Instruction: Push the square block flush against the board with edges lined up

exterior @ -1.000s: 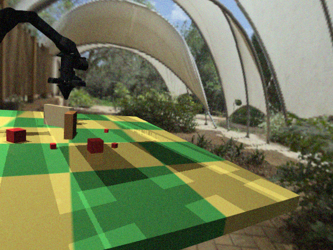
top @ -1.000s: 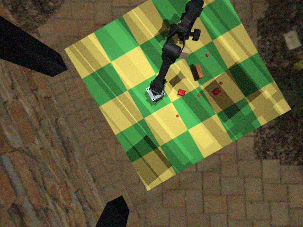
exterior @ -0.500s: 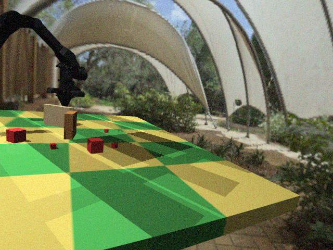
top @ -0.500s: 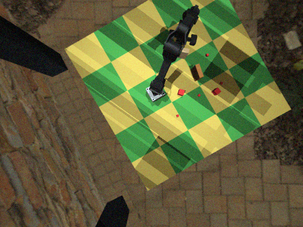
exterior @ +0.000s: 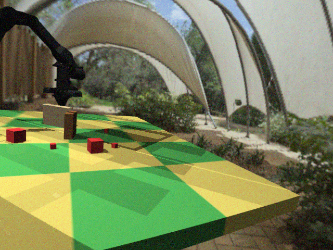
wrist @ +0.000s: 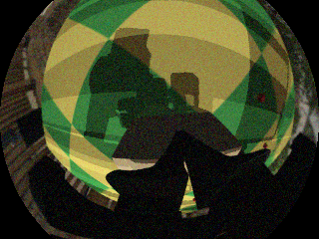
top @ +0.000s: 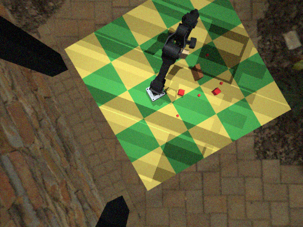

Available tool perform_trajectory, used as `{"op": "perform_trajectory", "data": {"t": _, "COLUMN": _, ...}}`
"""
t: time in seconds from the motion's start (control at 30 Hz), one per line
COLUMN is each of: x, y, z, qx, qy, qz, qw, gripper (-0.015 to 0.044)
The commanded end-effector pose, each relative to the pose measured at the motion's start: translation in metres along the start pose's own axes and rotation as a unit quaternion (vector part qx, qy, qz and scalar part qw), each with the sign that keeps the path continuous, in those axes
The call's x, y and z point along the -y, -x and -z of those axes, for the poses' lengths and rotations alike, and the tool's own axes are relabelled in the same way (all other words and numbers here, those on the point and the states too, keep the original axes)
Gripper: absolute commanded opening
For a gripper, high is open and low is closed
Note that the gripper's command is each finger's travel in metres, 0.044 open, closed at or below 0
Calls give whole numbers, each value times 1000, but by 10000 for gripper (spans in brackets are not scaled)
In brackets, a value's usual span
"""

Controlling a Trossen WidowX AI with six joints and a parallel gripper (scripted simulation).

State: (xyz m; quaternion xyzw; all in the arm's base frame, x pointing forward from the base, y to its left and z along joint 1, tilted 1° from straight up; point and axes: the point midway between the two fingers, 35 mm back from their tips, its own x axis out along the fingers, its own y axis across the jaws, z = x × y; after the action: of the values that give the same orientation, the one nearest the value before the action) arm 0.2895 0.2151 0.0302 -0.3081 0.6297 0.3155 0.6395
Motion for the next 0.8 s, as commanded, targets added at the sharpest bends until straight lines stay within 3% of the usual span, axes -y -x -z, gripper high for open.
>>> {"op": "perform_trajectory", "data": {"t": 0.0, "x": 0, "y": 2, "z": 7, "qx": 2, "qy": 1, "qz": 0, "qw": 1000, "gripper": 0}}
{"op": "perform_trajectory", "data": {"t": 0.77, "x": 0, "y": 0, "z": 36, "qx": 1, "qy": 1, "qz": 0, "qw": 1000, "gripper": 0}}
